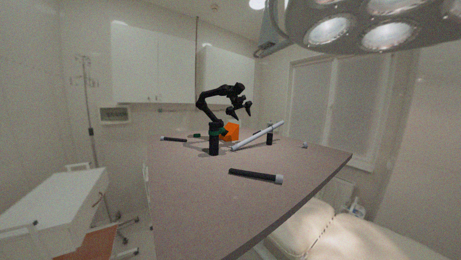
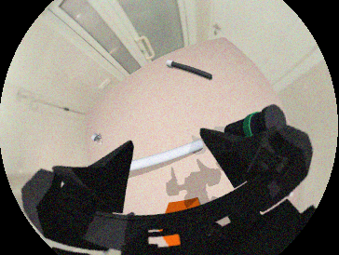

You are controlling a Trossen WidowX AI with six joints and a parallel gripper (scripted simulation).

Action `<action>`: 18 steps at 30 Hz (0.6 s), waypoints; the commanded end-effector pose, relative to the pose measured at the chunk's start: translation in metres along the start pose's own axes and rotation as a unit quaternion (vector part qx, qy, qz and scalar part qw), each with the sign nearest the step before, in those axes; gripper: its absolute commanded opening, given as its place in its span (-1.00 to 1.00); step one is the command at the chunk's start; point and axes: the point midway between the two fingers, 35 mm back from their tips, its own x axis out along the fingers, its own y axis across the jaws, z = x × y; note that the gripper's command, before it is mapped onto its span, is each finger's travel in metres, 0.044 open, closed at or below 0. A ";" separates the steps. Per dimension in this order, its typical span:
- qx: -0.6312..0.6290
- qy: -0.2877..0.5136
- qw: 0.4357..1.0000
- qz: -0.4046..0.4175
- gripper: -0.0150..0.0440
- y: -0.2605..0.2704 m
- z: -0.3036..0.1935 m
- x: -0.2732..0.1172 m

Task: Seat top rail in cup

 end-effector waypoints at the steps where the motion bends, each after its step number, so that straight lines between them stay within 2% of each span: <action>1: -0.100 0.037 0.992 -0.065 1.00 0.043 -0.036 -0.015; 4: -0.136 0.039 0.986 -0.090 1.00 0.055 -0.046 -0.022; 12: -0.153 0.043 0.983 -0.087 1.00 0.051 -0.045 -0.022; 18: -0.324 0.077 0.941 -0.053 1.00 0.014 -0.038 -0.026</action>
